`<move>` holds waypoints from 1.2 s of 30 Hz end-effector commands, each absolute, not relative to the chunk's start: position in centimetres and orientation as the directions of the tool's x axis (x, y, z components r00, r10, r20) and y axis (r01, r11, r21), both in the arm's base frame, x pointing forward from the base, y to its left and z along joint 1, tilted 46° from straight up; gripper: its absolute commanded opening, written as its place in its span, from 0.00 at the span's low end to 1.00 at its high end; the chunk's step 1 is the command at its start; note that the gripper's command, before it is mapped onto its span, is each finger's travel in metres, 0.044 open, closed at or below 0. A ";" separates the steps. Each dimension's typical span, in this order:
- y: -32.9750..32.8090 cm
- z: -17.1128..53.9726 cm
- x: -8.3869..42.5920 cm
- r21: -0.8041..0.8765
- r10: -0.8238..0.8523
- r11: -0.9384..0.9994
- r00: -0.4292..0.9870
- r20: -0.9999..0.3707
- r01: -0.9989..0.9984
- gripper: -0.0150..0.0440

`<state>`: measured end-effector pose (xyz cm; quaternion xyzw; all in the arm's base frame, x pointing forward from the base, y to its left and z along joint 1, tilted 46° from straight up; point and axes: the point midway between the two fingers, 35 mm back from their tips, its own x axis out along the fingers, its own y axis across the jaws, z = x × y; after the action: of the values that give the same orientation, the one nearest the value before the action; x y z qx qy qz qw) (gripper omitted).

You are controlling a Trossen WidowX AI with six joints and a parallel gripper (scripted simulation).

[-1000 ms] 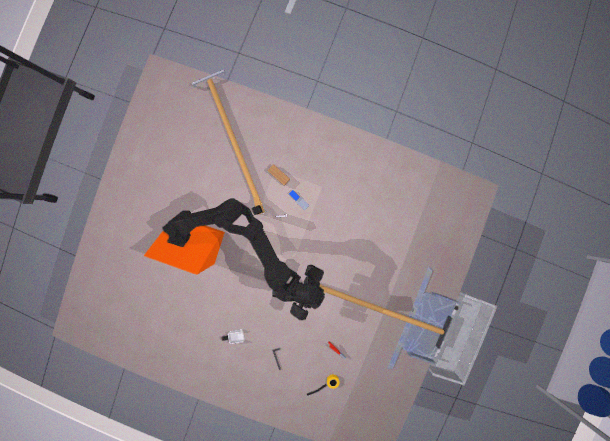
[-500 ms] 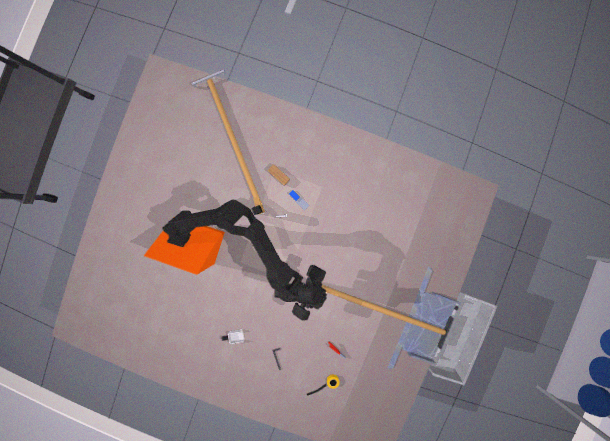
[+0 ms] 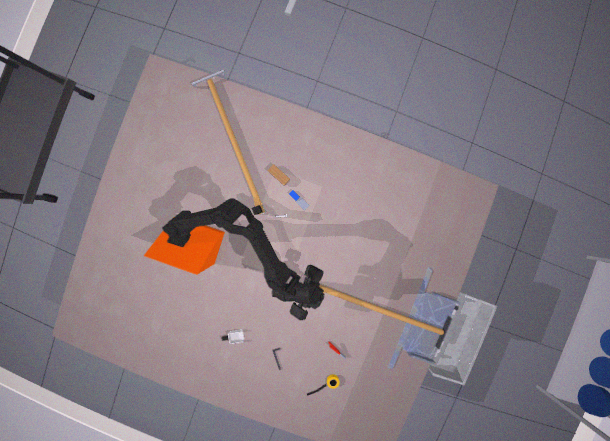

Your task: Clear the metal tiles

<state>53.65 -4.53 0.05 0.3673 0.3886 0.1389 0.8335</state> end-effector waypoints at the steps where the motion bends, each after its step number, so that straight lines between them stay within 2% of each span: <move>1: -4.8 0.5 53.2 0.719 0.513 0.693 0.665 -0.543 0.052 0.25; 36: -5.1 0.8 48.3 0.718 0.511 0.694 0.665 -0.545 0.055 0.25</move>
<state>48.49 -4.73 -0.02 0.3705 0.3947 0.1352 0.8298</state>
